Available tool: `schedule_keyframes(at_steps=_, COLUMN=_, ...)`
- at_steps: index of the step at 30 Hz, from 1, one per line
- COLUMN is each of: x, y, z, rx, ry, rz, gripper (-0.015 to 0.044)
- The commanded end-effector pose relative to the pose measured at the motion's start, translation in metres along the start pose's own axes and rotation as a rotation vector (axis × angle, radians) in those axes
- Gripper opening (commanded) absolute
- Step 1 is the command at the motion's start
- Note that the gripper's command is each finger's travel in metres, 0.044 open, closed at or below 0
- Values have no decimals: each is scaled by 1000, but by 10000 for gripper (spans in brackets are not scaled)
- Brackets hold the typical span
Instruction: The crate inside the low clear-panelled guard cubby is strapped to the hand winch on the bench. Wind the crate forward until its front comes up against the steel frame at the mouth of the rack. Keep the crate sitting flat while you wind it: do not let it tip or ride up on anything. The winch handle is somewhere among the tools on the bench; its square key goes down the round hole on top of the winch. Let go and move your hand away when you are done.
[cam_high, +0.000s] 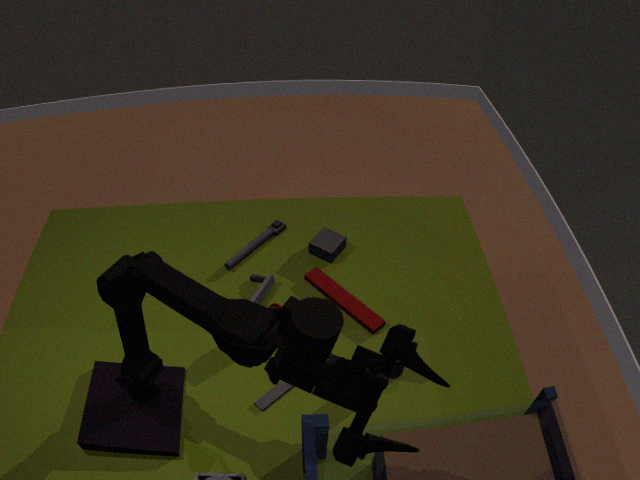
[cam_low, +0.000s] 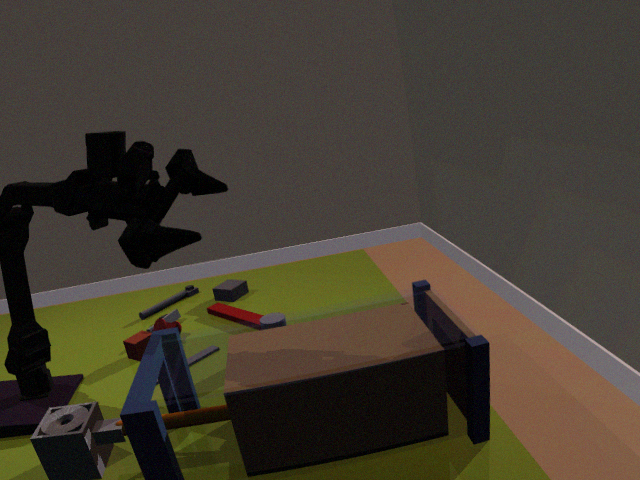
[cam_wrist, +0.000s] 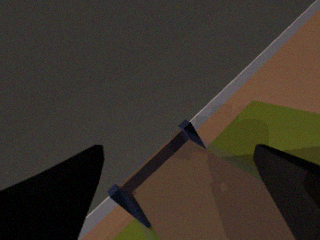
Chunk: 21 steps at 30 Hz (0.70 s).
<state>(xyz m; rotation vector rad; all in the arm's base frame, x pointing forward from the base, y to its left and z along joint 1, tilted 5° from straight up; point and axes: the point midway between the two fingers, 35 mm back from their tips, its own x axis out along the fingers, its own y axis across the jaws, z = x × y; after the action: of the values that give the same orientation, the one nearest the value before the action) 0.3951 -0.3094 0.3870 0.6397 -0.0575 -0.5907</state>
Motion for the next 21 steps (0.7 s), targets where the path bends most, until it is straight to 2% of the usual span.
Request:
schedule_keyframes(at_steps=1, x=8, y=32, z=-68, rx=212, ry=184, rz=-2, gripper=440)
schedule_keyframes(at_steps=10, x=-16, y=97, z=-199, rx=550, ry=527, rz=-113, gripper=440)
schedule_keyframes(at_steps=16, x=-58, y=136, z=-278, rx=687, ry=723, rz=-243, gripper=440)
schedule_keyframes(at_steps=21, x=-106, y=157, z=-340, rx=794, ry=852, rz=-426, gripper=440)
